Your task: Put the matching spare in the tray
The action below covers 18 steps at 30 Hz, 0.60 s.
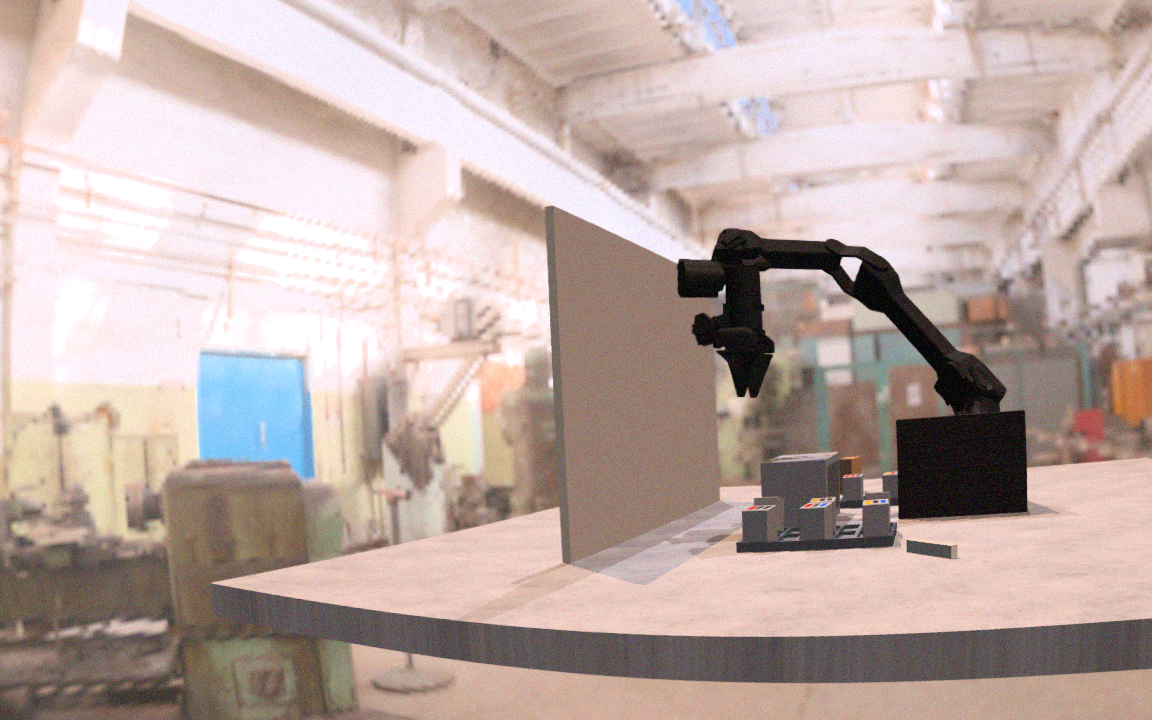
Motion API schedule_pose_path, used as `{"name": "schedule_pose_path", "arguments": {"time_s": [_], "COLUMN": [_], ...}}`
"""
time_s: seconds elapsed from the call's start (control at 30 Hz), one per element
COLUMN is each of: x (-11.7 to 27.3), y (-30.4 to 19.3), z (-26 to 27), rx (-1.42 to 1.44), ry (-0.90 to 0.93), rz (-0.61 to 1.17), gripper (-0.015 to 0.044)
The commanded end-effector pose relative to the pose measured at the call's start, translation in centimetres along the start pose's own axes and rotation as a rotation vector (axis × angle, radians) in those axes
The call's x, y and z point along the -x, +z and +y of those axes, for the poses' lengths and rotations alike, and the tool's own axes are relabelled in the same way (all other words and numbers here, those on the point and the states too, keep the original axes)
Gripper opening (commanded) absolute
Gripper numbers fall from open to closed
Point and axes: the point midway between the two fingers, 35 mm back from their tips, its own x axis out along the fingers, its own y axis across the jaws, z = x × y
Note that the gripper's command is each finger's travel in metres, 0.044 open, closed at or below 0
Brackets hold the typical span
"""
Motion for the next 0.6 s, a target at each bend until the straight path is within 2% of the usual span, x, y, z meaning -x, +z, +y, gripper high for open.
{"name": "schedule_pose_path", "arguments": {"time_s": [0.0,0.1,0.27,0.57], "x": [0.0,-0.3,-2.1,-4.7], "y": [0.0,-0.1,-1.6,-4.6], "z": [-0.1,1.0,8.2,15.1], "rx": [-0.002,0.079,0.669,1.292], "ry": [-0.006,-0.004,0.007,0.014], "rz": [0.001,0.002,0.005,0.013], "gripper": [0.0440,0.0440,0.0440,0.0440]}}
